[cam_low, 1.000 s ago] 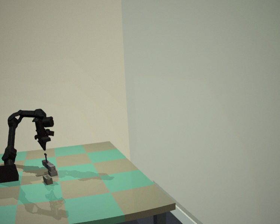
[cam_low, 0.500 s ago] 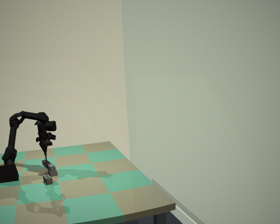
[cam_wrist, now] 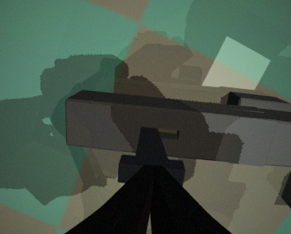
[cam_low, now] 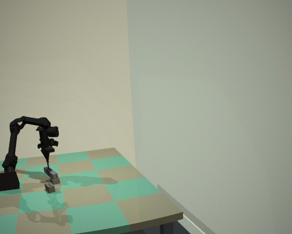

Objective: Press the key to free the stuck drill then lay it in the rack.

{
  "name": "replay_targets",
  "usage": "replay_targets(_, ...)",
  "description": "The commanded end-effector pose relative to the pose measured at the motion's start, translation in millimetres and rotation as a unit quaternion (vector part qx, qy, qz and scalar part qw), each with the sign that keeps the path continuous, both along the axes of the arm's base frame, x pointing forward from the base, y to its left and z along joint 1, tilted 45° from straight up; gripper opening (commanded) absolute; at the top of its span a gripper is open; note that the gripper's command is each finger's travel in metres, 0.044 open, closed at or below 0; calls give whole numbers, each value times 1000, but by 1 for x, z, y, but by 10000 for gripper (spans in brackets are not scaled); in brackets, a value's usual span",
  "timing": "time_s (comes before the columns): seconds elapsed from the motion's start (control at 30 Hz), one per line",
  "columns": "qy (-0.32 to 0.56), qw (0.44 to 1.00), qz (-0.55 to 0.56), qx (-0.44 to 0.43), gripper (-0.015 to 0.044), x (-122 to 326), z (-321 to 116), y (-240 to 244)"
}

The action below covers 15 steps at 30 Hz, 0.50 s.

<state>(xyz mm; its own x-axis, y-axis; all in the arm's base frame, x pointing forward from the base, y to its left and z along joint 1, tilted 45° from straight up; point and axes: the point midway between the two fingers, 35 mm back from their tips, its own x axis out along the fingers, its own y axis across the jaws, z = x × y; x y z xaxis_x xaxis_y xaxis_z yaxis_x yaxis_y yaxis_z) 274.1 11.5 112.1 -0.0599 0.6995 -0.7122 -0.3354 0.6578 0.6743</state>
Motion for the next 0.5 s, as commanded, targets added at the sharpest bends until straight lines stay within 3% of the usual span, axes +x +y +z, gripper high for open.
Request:
replay_targets(0.0, 4, 1000, 1, 3, 0, -2, -1, 2)
replay_targets(0.47, 4, 1000, 1, 3, 0, -5, 0, 0)
